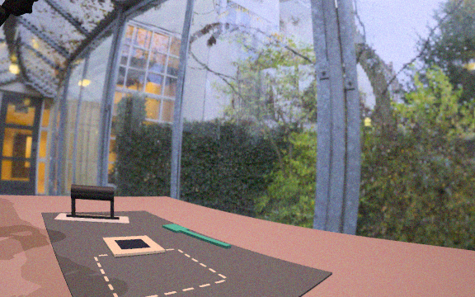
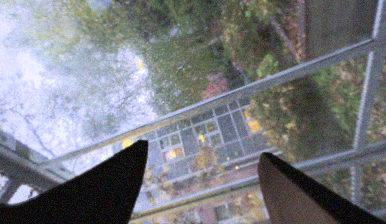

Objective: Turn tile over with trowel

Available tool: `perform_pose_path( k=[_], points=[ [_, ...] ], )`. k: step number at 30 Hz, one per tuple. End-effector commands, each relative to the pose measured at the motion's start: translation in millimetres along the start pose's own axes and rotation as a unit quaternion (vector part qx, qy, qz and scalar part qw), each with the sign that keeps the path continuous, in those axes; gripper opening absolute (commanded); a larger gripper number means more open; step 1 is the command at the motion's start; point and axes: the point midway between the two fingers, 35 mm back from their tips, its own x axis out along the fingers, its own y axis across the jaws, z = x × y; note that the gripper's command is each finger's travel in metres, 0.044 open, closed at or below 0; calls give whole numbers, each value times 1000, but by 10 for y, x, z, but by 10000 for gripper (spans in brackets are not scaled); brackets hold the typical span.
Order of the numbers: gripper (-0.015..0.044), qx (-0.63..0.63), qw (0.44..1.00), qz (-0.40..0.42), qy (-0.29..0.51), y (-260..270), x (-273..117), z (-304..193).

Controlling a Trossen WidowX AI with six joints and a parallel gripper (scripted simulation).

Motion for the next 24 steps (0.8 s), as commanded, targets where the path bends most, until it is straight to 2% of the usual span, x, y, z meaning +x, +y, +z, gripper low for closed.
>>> perform_pose_path(
  k=[1, 9, 24],
  points=[
    [270, -25, 999, -15, 31, -59, -143, -144],
    [270, -51, 995, -31, 76, -170, -376, -312],
    [270, -192, 962, -80, 179, -427, -975, -644]
  ],
)
